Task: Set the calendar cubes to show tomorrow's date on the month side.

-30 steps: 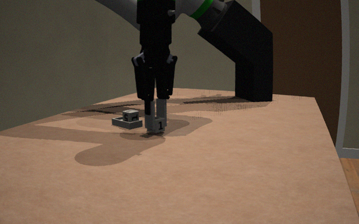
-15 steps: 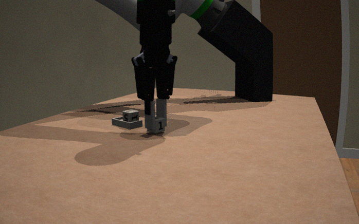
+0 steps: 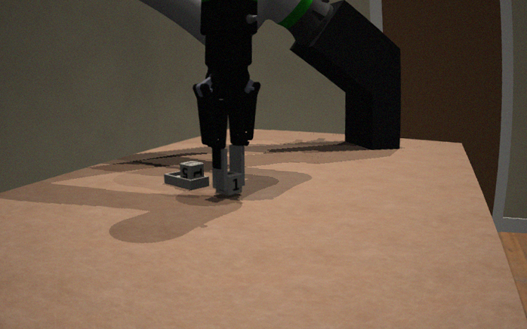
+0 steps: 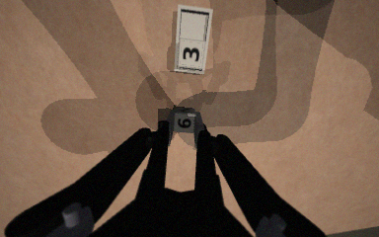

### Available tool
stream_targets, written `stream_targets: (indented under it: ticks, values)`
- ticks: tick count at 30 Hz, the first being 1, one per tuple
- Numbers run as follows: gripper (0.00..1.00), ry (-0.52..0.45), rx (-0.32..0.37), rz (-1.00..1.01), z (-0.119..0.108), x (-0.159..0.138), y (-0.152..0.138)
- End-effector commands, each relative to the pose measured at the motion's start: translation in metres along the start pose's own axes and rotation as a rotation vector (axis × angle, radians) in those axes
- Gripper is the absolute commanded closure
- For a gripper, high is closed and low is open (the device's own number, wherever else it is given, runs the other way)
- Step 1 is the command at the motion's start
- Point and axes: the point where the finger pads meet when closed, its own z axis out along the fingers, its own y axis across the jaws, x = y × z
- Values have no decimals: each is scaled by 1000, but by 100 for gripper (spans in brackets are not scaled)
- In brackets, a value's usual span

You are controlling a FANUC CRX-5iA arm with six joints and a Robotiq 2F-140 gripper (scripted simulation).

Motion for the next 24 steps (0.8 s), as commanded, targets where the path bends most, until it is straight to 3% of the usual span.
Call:
stream_targets:
  ticks: [1,24]
  values:
    - [75,0,0,0,0,0,0]
    - [75,0,0,0,4,0,0]
